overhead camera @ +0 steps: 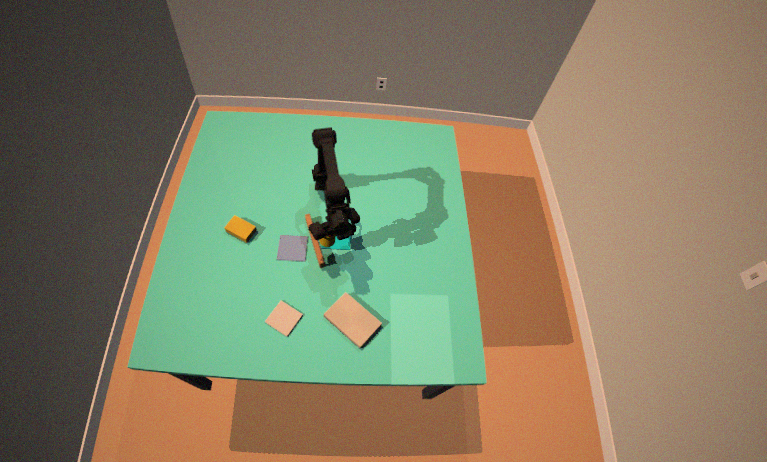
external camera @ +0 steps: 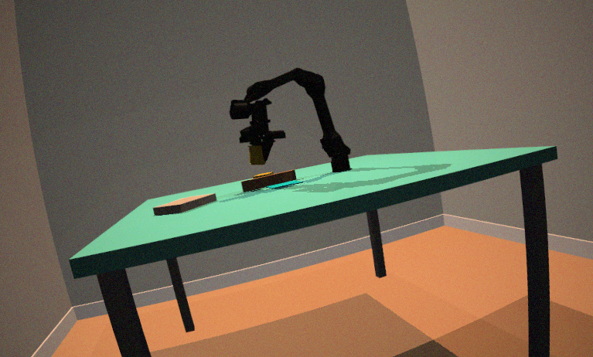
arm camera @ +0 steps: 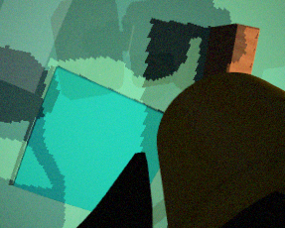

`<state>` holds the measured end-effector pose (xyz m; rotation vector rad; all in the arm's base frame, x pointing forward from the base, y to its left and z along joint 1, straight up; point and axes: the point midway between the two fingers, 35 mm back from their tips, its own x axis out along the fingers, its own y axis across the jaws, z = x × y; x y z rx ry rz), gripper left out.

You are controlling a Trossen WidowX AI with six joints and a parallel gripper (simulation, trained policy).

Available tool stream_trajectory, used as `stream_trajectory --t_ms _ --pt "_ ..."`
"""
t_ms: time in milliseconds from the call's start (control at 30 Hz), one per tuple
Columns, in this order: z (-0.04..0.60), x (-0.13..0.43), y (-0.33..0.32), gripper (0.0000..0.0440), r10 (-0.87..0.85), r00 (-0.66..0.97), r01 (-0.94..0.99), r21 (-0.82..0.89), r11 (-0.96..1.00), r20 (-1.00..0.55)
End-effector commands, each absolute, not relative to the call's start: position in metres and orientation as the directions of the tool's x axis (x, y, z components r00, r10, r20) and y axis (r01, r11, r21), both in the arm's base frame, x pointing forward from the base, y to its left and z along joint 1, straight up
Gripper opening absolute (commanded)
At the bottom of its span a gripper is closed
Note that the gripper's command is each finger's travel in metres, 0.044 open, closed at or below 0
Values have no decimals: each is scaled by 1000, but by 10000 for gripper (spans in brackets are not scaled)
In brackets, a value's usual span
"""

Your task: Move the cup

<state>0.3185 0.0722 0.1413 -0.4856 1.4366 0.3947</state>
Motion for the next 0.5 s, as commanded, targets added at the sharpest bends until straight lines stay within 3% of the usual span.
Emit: stream_trajectory --t_ms 0,467 --pt "139 312 84 0 -28 111 -540 -84 837 -993" --pt "114 293 106 0 -28 124 -535 -91 840 -992"
